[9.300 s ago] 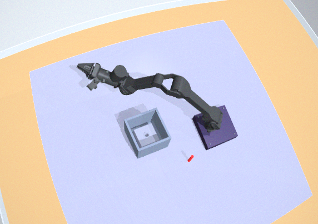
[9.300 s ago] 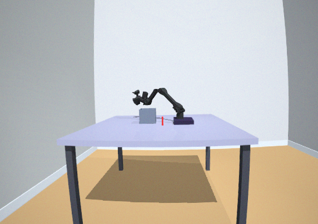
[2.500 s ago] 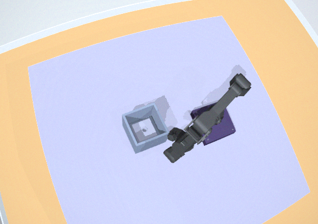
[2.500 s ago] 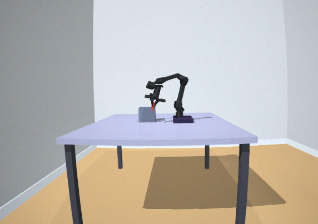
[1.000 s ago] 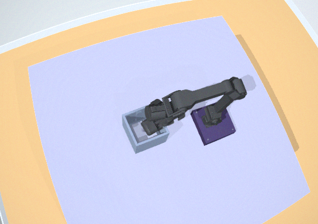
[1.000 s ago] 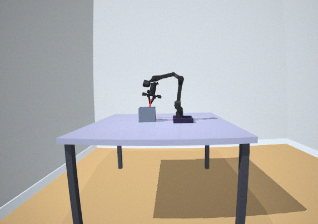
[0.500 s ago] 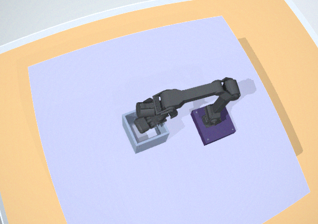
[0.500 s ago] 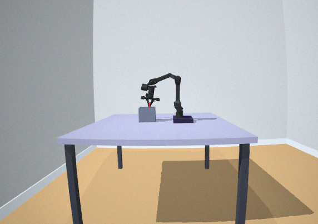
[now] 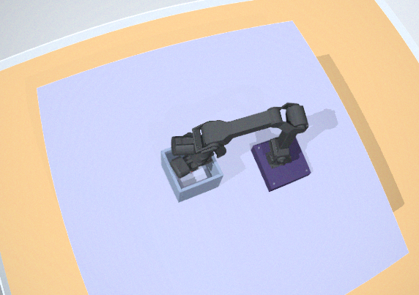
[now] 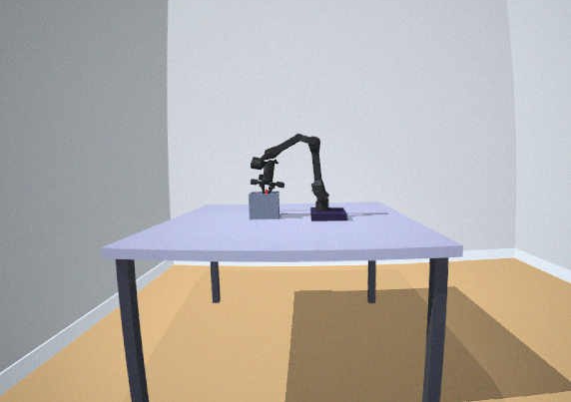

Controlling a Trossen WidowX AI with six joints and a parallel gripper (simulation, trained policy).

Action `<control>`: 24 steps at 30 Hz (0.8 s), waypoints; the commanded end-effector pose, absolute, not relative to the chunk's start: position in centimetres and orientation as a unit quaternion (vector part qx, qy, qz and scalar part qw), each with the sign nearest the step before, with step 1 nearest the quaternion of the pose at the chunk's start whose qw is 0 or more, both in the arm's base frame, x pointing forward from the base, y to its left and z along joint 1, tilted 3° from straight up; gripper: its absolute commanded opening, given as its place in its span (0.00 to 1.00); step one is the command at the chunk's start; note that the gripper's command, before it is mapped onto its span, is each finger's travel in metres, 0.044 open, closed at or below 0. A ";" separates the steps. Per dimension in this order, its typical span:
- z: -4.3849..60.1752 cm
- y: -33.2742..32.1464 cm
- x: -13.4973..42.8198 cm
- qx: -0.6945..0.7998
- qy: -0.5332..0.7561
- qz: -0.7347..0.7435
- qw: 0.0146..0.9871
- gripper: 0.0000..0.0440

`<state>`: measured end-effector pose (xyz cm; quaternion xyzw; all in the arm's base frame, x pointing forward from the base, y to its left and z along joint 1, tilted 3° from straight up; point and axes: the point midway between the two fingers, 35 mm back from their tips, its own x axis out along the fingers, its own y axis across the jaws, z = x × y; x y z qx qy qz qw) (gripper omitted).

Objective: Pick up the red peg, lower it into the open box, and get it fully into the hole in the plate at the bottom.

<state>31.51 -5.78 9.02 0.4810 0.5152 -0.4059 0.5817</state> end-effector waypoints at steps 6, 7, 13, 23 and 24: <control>6.4 -5.9 32.0 0.468 0.532 -0.398 0.582 0.00; 6.2 -6.0 32.1 0.466 0.534 -0.399 0.582 0.00; 5.4 -6.1 32.2 0.454 0.545 -0.401 0.580 0.23; 6.8 -6.2 32.9 0.482 0.558 -0.381 0.558 0.38; 7.1 -6.2 33.0 0.486 0.558 -0.378 0.556 0.39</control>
